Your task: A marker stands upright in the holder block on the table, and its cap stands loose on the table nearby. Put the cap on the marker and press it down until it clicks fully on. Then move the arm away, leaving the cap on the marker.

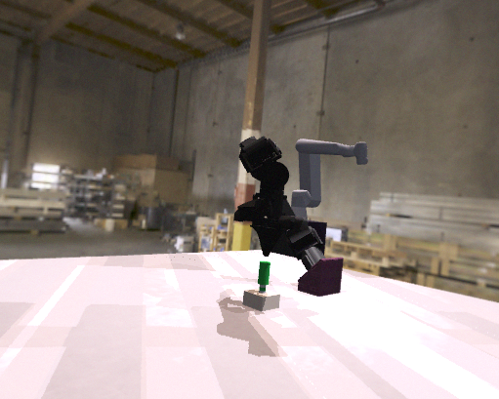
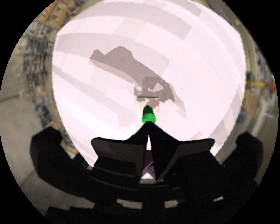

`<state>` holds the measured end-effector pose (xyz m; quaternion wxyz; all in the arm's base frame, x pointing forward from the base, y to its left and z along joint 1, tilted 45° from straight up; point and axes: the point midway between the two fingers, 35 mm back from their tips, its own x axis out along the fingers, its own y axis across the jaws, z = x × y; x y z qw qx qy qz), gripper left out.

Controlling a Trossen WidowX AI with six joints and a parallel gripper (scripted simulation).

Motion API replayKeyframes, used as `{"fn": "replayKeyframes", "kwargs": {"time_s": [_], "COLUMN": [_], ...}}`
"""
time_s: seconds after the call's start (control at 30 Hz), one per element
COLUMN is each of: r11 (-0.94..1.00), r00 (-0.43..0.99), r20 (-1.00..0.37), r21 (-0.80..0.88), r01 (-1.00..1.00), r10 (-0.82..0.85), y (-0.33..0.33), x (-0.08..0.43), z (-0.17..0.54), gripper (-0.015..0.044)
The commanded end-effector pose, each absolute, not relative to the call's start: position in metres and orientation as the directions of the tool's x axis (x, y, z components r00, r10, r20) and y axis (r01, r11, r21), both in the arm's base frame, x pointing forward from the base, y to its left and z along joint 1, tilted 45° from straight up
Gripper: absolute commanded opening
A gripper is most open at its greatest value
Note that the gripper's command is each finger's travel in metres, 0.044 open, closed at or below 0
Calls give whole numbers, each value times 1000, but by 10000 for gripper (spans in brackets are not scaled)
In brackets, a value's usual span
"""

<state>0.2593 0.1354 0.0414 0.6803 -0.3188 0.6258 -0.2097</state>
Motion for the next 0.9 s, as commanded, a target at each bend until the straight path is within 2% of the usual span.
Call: {"fn": "replayKeyframes", "kwargs": {"time_s": [0.0, 0.67, 0.87], "r11": [707, 712, 705], "r00": [131, 136, 157], "r20": [-716, -720, -724], "r21": [-698, -694, -690], "r01": [-117, -113, -166], "r10": [-685, -680, -672], "y": [131, 124, 165], "x": [260, 263, 257], "z": [38, 28, 68], "gripper": [0, 0, 0]}}
